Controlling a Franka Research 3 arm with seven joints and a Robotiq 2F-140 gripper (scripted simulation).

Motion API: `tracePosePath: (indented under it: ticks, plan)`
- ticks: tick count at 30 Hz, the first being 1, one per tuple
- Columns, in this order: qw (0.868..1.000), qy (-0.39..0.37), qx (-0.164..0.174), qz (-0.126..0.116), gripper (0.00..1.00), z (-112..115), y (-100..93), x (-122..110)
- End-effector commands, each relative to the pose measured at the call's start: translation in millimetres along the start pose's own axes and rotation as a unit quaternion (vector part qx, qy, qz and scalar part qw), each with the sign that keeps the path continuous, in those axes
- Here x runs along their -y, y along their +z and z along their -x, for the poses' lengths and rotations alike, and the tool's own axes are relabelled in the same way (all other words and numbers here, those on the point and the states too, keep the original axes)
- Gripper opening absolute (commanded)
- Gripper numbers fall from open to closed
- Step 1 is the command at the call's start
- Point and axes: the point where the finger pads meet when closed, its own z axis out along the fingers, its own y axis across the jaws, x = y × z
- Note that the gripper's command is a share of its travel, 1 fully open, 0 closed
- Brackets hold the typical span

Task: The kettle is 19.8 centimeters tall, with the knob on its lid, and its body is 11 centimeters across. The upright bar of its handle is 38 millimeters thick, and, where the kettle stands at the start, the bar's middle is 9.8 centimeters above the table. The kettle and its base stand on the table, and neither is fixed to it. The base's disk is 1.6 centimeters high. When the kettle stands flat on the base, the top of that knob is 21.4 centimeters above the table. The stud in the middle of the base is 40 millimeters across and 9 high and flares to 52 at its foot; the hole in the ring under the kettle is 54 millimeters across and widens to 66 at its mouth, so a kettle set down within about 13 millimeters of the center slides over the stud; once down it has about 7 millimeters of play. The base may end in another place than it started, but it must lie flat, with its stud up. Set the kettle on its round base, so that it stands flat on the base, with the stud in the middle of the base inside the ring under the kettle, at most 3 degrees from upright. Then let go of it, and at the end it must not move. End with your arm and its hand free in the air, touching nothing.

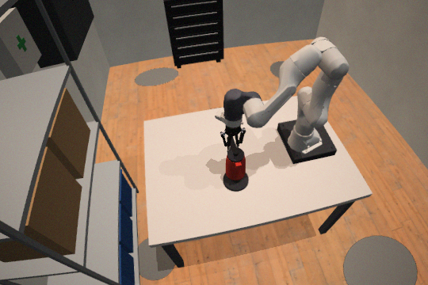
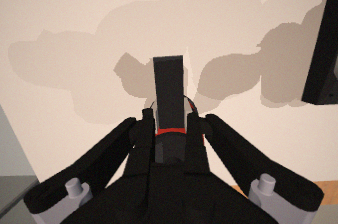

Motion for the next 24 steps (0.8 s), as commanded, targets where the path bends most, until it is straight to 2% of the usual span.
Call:
tracePosePath:
  ticks: [1, 24]
  plan:
    - [1.0, 0.015, 0.001, -0.006, 0.0, 6.6, -3.9, 2.5]
    - [1.0, 0.015, 0.001, -0.006, 0.0, 18.3, -3.9, 0.3]
